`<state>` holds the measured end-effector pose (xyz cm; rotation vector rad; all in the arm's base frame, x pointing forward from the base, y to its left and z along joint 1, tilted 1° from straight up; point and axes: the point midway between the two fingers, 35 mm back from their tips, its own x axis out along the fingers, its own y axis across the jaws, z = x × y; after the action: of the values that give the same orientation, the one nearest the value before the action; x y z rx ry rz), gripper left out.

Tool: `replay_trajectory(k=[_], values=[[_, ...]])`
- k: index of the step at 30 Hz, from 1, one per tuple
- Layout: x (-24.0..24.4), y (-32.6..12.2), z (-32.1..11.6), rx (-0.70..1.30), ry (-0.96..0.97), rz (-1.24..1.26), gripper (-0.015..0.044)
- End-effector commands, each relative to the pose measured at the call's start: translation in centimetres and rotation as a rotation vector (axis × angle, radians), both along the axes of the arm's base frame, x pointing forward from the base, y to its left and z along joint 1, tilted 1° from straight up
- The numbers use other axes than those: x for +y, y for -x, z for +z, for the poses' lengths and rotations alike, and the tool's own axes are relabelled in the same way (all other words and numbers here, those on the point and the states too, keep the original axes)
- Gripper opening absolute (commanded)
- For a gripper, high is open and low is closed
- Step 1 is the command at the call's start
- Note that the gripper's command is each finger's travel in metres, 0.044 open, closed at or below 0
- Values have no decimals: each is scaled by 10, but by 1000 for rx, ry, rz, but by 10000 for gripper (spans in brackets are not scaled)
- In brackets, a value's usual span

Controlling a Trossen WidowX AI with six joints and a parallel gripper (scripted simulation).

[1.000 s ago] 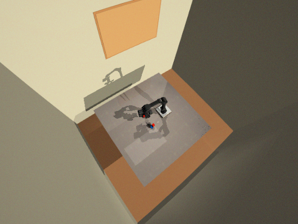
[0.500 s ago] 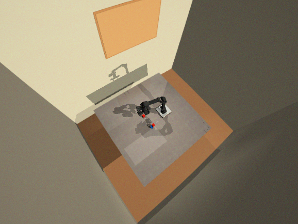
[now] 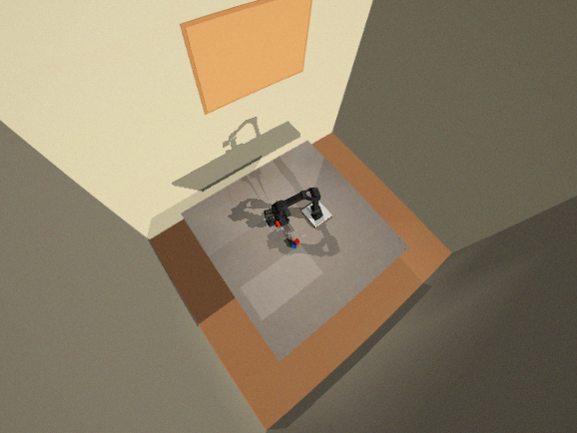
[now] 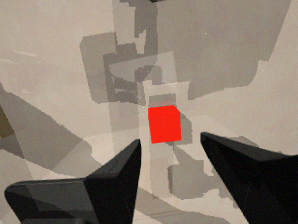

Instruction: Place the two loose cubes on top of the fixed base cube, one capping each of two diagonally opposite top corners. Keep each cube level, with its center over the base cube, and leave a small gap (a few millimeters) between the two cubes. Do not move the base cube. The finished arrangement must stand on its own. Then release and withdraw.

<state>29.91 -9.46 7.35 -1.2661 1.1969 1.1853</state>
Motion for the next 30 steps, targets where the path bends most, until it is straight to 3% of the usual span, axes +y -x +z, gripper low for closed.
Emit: replay_trajectory(k=[1,23,29,30], values=[[1,1,-8,7,-5,4,265],[0,0,-40,7,-5,4,265],[0,0,-40,7,-5,4,108],[0,0,-40,7,-5,4,105]])
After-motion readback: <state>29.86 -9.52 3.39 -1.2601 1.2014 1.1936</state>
